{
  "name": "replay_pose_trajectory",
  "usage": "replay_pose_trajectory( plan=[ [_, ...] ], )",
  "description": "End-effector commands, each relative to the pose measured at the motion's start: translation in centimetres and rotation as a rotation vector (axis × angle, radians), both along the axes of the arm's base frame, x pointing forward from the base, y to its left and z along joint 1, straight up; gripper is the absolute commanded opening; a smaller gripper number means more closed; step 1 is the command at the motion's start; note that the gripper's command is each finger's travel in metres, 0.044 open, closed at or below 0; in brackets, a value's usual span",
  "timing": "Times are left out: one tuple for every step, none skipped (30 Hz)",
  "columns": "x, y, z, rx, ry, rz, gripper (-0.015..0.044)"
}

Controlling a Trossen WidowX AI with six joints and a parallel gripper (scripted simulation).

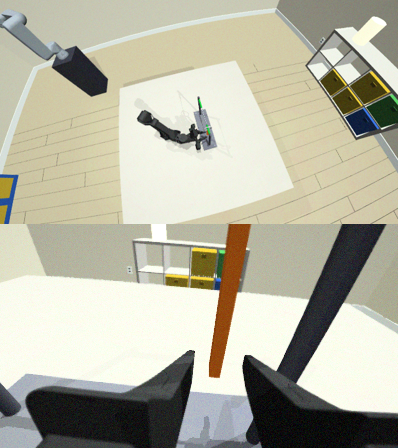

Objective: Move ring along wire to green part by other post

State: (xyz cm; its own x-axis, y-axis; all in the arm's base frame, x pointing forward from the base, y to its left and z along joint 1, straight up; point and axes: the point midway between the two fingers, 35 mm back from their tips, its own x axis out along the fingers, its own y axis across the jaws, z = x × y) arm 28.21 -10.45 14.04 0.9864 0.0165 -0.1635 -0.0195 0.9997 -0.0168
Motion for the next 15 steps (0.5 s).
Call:
replay_pose_trajectory(
  plan=[
    [0.7,-0.1,0.1,0.003,-0.002,-0.004,0.016],
    [0.8,-0.1,0.0,0.003,-0.002,-0.004,0.016],
    [1.0,-0.1,0.0,0.003,-0.002,-0.004,0.016],
    [1.1,-0.1,0.0,0.003,-0.003,-0.004,0.016],
    [1.3,-0.1,0.0,0.003,-0.003,-0.004,0.016],
    [1.4,-0.1,-0.1,0.003,-0.003,-0.004,0.016],
    [1.6,-0.1,-0.1,0.003,-0.003,-0.004,0.016],
    [1.7,-0.1,-0.1,0.003,-0.003,-0.004,0.016],
    [1.9,-0.1,-0.2,0.003,-0.004,-0.004,0.016],
    [2.0,-0.1,-0.2,0.004,-0.004,-0.004,0.016],
    [2.2,0.0,-0.2,0.004,-0.004,-0.004,0.016],
    [2.3,0.0,-0.3,0.004,-0.004,-0.004,0.016],
    [2.5,0.0,-0.3,0.004,-0.005,-0.004,0.016],
    [2.6,0.0,-0.3,0.004,-0.005,-0.004,0.016],
    [2.8,0.0,-0.4,0.004,-0.005,-0.004,0.016]
  ],
)
